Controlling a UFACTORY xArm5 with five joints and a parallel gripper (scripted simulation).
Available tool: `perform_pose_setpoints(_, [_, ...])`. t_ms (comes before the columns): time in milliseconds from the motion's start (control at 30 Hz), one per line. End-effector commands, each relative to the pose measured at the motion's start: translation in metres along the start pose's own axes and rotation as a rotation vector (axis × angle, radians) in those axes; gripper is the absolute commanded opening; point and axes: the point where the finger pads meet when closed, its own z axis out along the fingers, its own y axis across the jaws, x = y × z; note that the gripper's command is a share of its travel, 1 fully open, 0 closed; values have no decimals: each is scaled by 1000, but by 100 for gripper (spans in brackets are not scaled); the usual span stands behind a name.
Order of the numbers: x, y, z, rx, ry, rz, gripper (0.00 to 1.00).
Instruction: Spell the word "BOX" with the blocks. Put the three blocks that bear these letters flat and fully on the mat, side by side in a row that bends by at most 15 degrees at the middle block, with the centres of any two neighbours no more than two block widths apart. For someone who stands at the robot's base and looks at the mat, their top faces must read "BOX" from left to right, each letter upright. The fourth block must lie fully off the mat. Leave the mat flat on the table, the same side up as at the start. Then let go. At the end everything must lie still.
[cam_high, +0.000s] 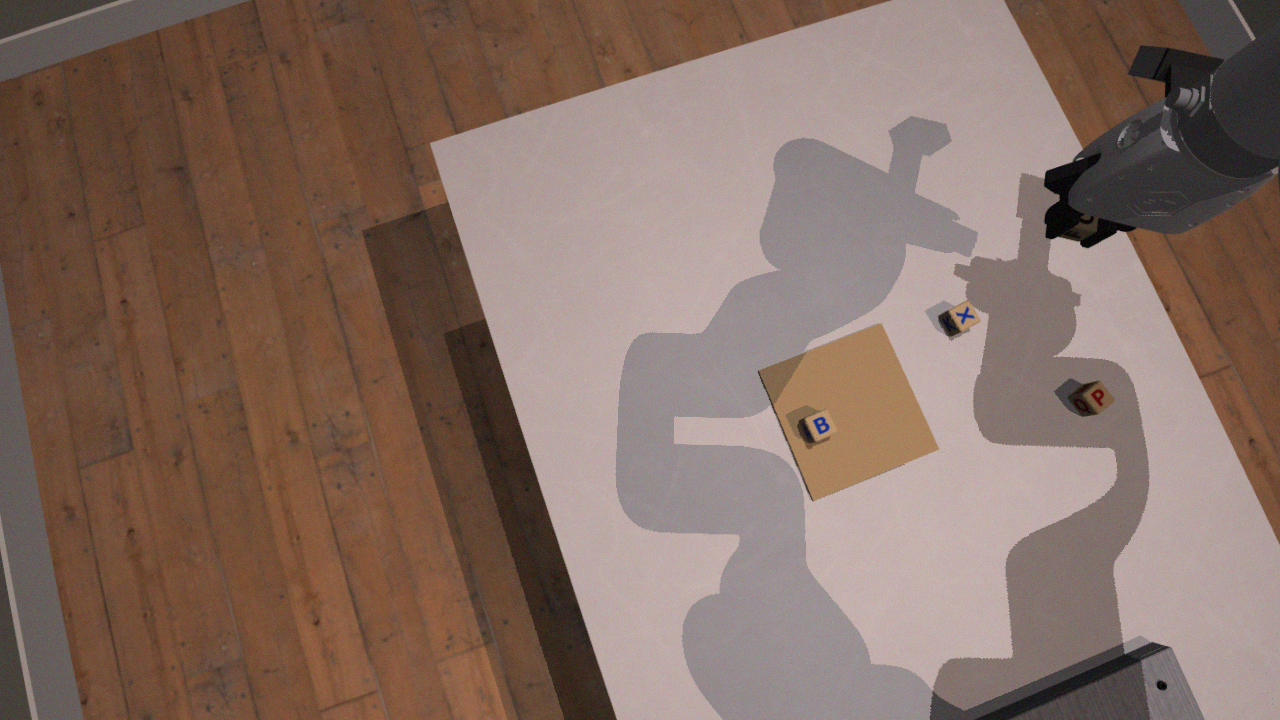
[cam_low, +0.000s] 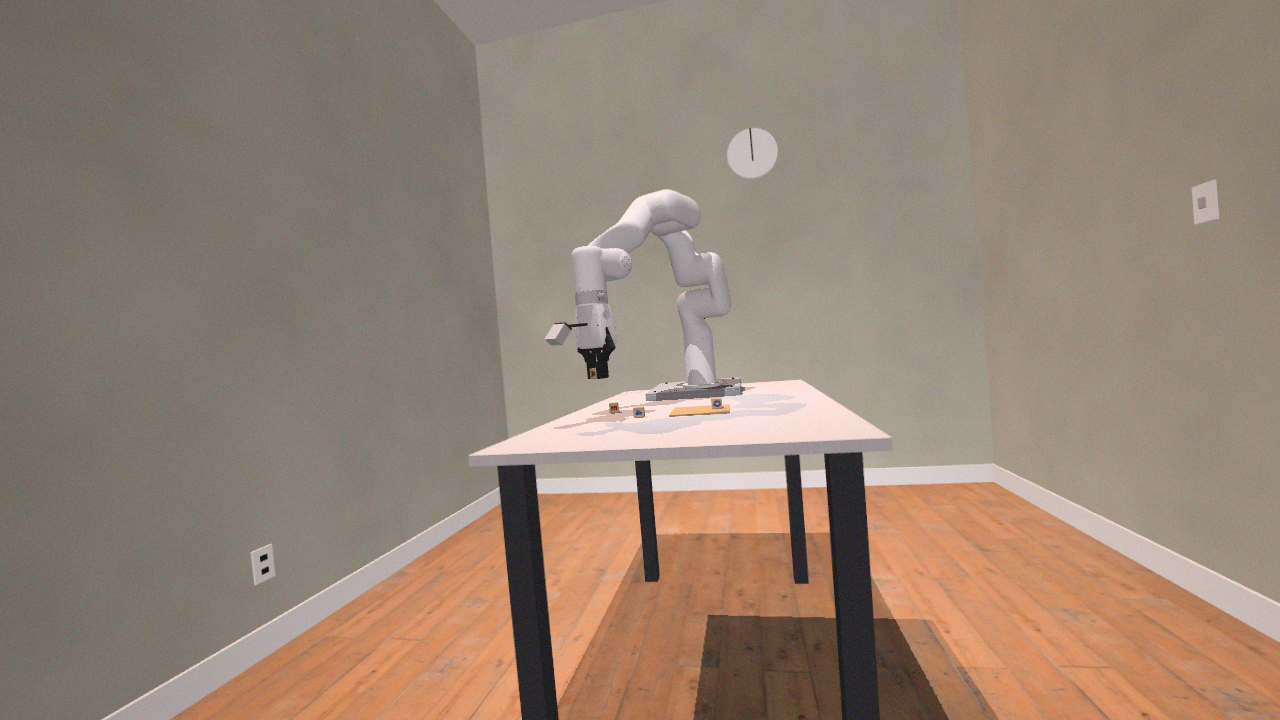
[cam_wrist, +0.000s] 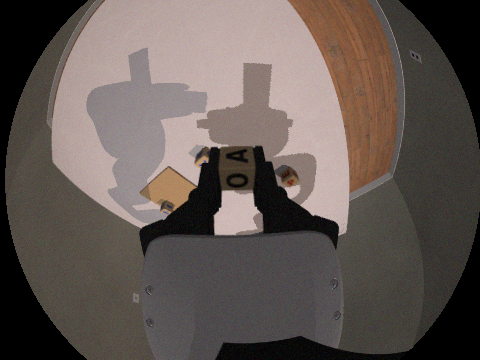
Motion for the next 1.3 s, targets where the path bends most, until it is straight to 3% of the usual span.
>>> perform_pose_setpoints(0, [-24, -30, -5, 5, 10, 139, 21])
perform_pose_setpoints(367, [-58, -63, -7, 8, 8, 309, 21])
perform_pose_setpoints(733, [-110, -100, -8, 13, 5, 546, 21])
perform_pose_setpoints(933, [-127, -110, -7, 14, 4, 621, 21])
perform_pose_setpoints(1267, [-178, -133, -5, 16, -1, 839, 21])
